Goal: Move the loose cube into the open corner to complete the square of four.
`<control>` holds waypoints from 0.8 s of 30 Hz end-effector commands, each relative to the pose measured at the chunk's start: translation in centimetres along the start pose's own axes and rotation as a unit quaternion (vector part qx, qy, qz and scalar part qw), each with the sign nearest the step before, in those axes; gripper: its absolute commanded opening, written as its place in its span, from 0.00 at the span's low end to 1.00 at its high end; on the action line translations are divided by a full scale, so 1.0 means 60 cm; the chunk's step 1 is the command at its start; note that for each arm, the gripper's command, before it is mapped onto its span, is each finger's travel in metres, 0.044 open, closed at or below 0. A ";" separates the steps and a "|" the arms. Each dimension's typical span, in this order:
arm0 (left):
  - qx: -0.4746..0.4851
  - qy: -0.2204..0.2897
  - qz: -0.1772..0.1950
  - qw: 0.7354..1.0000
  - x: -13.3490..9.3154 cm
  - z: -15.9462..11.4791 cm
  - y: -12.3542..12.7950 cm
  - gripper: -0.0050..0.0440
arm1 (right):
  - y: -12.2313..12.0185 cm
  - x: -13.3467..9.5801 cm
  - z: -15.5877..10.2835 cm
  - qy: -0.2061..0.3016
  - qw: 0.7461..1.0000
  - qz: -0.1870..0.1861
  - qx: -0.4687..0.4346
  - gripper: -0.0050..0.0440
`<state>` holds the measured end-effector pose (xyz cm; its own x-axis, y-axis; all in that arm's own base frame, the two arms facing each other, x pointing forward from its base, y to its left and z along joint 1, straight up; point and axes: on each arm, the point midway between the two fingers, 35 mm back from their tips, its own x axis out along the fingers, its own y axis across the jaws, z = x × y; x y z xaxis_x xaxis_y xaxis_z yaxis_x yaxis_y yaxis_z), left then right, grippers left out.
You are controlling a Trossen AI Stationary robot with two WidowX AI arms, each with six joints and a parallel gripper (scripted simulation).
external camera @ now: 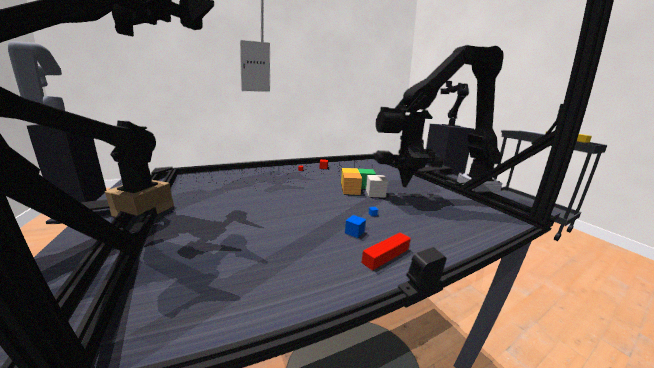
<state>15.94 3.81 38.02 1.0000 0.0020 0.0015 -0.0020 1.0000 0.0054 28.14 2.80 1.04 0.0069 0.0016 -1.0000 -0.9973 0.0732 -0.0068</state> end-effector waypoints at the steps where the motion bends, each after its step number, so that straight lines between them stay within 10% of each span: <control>1: -0.003 0.000 -0.001 1.000 0.000 0.000 -0.001 0.92 | 0.002 0.007 0.000 0.001 1.000 0.003 0.000 0.10; 24: -0.003 0.000 -0.001 1.000 0.000 0.000 -0.001 0.92 | -0.014 0.007 0.000 0.001 1.000 0.003 0.000 0.10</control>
<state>15.94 3.81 38.02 1.0000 0.0020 0.0015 -0.0020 1.0000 0.0054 28.75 2.75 0.80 0.0063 0.0015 -1.0000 -0.9971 0.0757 -0.0062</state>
